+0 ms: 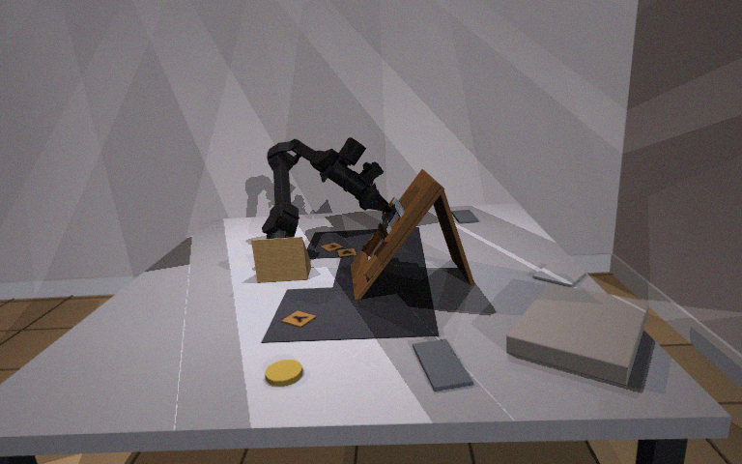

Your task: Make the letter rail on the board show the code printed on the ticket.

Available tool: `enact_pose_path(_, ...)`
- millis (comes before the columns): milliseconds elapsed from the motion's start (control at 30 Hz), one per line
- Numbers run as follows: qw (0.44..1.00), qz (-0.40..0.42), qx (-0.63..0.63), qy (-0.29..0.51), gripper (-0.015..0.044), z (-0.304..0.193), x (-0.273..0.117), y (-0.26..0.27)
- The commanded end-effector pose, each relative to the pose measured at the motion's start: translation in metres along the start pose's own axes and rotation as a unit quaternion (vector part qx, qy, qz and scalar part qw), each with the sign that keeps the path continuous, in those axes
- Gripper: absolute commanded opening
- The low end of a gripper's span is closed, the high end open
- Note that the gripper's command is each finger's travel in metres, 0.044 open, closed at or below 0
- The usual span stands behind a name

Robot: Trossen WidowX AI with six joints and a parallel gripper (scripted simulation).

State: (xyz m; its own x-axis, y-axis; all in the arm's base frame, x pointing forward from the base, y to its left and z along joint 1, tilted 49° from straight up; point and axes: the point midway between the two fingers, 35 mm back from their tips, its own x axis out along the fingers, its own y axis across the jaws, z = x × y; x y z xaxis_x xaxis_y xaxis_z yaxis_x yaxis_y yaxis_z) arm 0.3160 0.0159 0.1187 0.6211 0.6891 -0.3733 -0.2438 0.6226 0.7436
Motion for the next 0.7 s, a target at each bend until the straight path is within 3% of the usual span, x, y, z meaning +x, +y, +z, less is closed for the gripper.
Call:
enact_pose_path(0,1.0,0.003,-0.003,0.0,0.0,0.0,0.0,-0.001)
enact_pose_path(667,1.0,0.003,-0.003,0.0,0.0,0.0,0.0,-0.011)
